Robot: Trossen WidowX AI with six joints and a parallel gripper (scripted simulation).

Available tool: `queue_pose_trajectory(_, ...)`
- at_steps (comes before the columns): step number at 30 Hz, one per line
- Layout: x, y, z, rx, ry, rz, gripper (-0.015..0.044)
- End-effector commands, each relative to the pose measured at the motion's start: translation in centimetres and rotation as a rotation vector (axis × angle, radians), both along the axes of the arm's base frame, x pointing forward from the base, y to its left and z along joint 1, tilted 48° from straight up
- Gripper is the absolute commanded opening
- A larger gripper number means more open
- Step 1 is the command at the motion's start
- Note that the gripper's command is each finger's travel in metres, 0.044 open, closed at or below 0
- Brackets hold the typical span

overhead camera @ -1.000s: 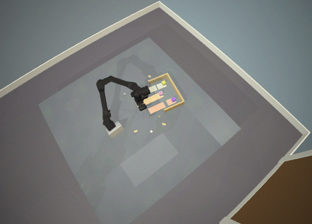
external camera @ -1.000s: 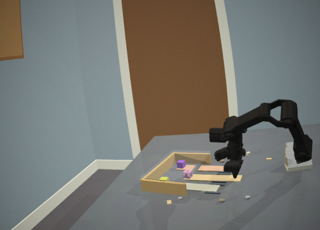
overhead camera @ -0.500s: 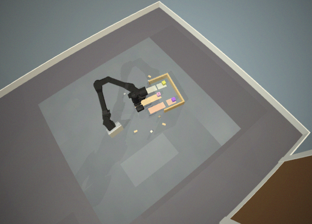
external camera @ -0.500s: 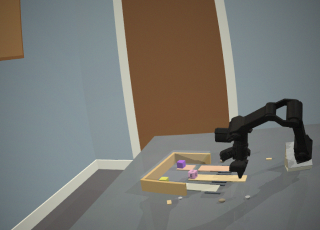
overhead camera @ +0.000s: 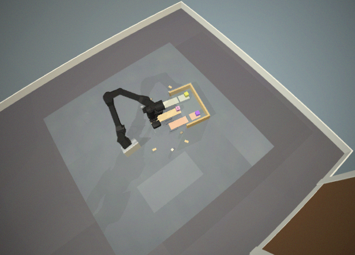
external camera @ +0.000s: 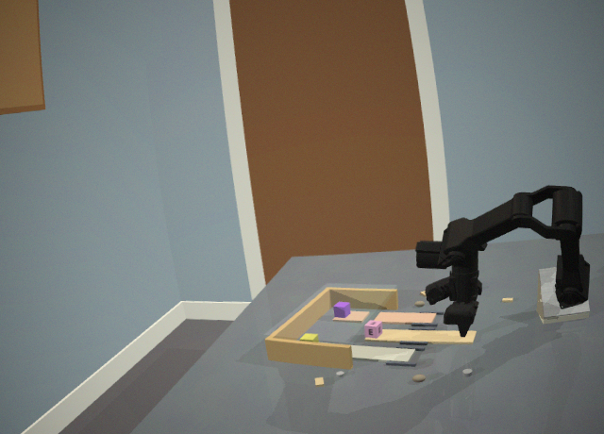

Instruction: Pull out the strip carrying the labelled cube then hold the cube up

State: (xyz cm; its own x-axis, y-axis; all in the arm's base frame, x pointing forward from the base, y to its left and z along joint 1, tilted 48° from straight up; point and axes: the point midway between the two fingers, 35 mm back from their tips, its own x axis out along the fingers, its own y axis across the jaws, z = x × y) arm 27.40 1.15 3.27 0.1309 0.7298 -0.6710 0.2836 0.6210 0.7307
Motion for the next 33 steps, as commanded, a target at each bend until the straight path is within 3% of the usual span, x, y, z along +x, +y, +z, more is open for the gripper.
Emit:
queue_pose_trajectory(1, -1.2, 0.6, -0.1, 0.004, 0.015, 0.014, 0.0000)
queue_pose_trajectory(33, -5.6, 2.0, 0.6, 0.005, 0.018, 0.014, 0.0000)
